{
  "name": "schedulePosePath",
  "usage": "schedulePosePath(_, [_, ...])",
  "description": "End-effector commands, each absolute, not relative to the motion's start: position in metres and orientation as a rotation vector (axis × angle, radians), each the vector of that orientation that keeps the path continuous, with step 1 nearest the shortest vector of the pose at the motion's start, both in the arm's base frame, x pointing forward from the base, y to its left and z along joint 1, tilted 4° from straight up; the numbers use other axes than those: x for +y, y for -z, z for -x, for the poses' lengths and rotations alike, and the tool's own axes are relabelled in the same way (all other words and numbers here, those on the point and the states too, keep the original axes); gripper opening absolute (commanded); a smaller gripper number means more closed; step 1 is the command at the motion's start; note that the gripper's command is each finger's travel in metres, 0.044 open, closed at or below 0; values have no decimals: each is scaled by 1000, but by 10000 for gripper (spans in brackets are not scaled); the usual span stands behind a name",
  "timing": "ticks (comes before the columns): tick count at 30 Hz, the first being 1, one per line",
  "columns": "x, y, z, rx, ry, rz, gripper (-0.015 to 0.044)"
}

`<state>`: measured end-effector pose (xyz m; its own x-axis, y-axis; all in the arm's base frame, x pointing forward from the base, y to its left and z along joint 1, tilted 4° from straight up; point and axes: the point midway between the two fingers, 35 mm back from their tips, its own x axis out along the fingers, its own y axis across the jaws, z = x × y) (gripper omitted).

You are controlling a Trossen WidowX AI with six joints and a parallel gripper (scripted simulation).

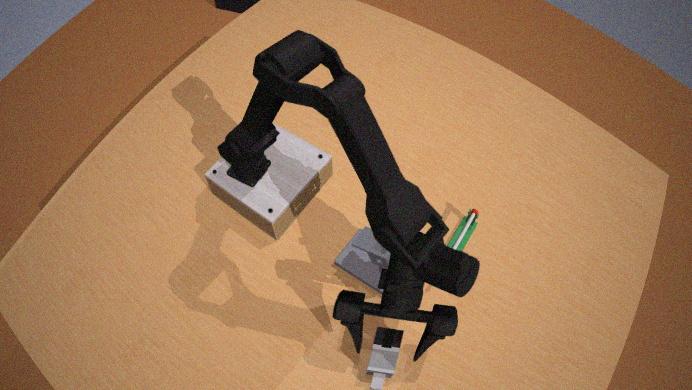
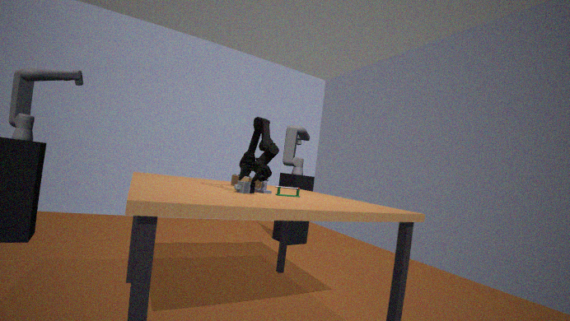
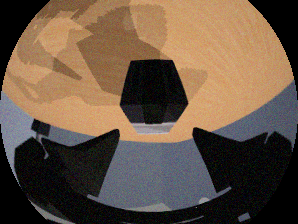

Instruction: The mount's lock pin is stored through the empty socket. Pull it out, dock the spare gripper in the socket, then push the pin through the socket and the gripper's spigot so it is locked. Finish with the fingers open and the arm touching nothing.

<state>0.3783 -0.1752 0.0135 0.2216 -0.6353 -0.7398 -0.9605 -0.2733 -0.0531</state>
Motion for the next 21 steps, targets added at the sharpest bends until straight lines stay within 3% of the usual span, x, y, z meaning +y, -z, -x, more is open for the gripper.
schedulePosePath(1, [-174, -2, -376, 1476, -846, 1983, 440])
schedulePosePath(21, [-171, 28, -375, 1476, -846, 1982, 440])
